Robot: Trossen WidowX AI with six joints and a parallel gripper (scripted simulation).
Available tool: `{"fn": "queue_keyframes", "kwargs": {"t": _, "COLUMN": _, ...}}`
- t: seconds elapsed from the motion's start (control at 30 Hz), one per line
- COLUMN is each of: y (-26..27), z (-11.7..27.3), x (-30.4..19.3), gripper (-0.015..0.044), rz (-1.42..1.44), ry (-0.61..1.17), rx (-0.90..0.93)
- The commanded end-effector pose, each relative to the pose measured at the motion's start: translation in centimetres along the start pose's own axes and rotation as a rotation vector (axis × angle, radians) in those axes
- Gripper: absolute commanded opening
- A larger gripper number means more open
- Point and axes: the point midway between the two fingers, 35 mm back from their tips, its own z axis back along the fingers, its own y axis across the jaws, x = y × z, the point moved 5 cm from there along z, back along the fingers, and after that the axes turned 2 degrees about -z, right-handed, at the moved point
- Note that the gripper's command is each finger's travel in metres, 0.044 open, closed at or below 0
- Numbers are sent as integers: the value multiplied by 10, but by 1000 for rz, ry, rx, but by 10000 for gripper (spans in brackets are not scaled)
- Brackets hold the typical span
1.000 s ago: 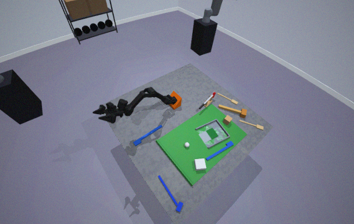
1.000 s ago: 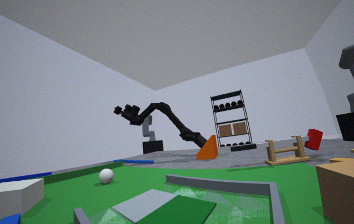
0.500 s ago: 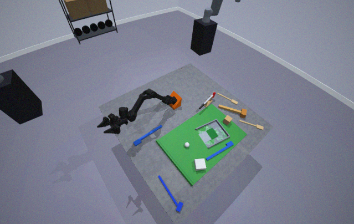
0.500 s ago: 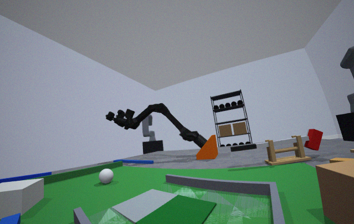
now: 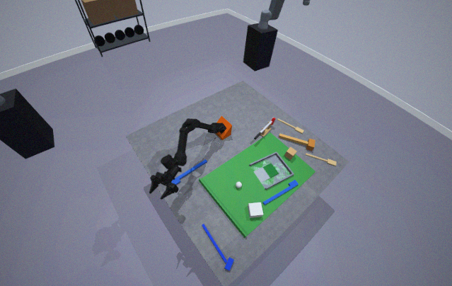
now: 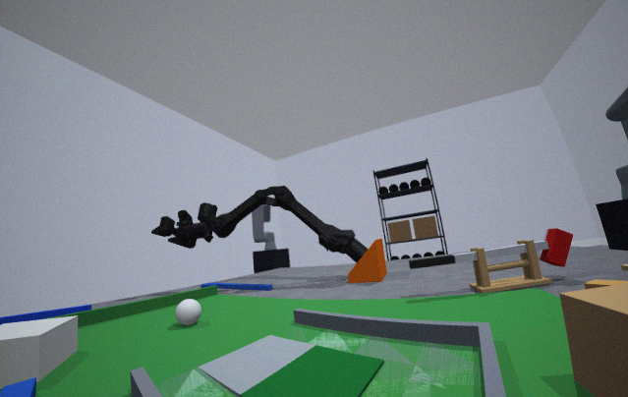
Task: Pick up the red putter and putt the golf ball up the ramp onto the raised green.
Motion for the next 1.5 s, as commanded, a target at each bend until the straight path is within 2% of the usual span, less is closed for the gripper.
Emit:
{"fn": "queue_keyframes", "kwargs": {"t": 0.0, "y": 46, "z": 6, "x": -48, "gripper": 440, "rz": 1, "ry": 169, "rx": 86}}
{"fn": "queue_keyframes", "kwargs": {"t": 0.27, "y": 127, "z": 40, "x": -106, "gripper": 440, "rz": -6, "ry": 431, "rx": 278}}
{"fn": "queue_keyframes", "kwargs": {"t": 0.73, "y": 245, "z": 122, "x": -163, "gripper": 440, "rz": 110, "ry": 684, "rx": 574}}
{"fn": "queue_keyframes", "kwargs": {"t": 1.1, "y": 339, "z": 239, "x": -190, "gripper": 440, "rz": 284, "ry": 892, "rx": 942}}
{"fn": "queue_keyframes", "kwargs": {"t": 1.47, "y": 389, "z": 381, "x": -196, "gripper": 440, "rz": 582, "ry": 1018, "rx": 1359}}
